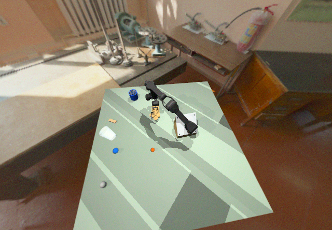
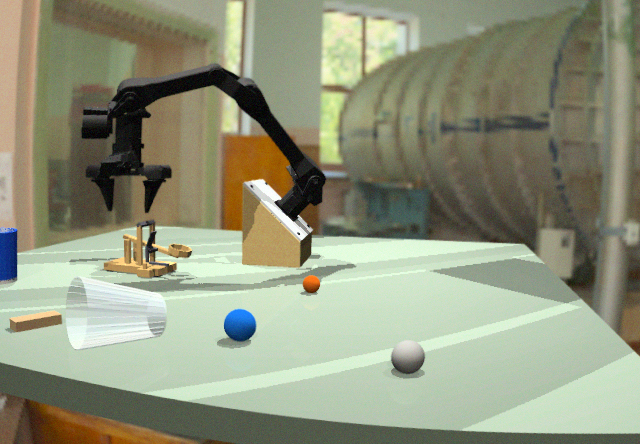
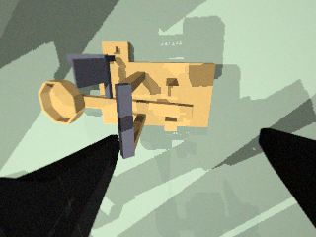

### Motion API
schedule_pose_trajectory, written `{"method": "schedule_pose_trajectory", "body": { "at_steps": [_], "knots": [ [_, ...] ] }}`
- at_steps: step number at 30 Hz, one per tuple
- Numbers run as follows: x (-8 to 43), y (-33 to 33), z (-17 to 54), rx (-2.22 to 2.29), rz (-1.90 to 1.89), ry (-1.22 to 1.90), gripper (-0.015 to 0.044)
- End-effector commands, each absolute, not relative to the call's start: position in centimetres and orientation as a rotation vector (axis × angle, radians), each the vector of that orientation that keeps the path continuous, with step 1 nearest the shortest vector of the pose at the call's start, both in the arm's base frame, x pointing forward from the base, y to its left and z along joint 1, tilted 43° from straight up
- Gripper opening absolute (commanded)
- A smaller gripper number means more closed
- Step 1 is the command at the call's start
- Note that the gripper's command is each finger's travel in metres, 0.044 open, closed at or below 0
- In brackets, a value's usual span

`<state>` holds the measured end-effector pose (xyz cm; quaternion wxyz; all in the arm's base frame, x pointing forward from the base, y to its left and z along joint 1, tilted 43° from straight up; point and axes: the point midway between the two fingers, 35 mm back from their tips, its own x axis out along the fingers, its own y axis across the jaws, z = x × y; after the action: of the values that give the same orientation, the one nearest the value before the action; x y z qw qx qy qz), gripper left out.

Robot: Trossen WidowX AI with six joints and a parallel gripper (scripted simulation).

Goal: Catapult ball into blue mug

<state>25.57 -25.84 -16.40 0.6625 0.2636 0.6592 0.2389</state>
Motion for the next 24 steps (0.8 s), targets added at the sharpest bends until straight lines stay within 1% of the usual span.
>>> {"method": "schedule_pose_trajectory", "body": {
  "at_steps": [1, 24],
  "knots": [
    [25.55, -25.88, -16.31, 0.723, 0.421, 1.542, 0.0440],
    [25.50, -25.98, -16.15, 1.324, -0.224, 1.702, 0.0440]
  ]
}}
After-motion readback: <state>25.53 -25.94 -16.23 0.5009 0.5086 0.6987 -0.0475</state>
